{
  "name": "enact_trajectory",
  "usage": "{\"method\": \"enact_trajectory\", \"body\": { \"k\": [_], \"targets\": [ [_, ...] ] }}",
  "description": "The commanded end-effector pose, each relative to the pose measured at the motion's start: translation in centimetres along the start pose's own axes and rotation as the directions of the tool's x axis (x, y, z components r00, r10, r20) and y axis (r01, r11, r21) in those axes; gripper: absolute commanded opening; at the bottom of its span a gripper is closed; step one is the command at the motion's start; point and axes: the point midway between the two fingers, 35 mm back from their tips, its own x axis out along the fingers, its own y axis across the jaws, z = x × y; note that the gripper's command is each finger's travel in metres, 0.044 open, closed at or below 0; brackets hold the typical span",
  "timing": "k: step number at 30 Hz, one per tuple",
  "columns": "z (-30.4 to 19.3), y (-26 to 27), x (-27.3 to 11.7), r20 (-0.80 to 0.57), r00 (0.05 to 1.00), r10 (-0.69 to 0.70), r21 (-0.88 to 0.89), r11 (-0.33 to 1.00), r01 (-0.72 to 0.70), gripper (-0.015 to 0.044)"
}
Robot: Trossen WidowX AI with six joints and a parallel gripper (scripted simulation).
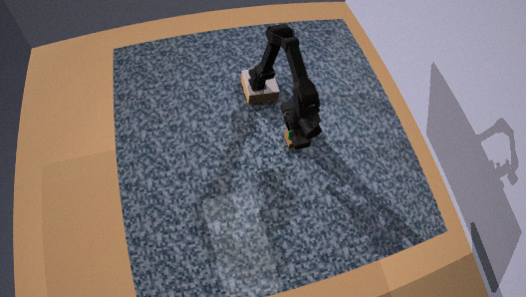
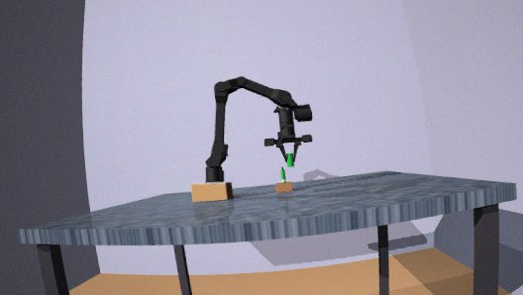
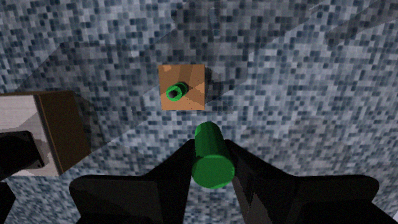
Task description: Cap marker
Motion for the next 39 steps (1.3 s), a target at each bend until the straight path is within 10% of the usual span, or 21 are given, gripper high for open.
{"method": "enact_trajectory", "body": {
  "k": [1,39],
  "targets": [
    [0.9,0.8,-0.7,-0.003,1.0,-0.009,-0.001,1.0,0.009,0.0],
    [4.1,3.4,1.0,0.001,1.0,-0.009,-0.018,1.0,0.009,0.0]
  ]
}}
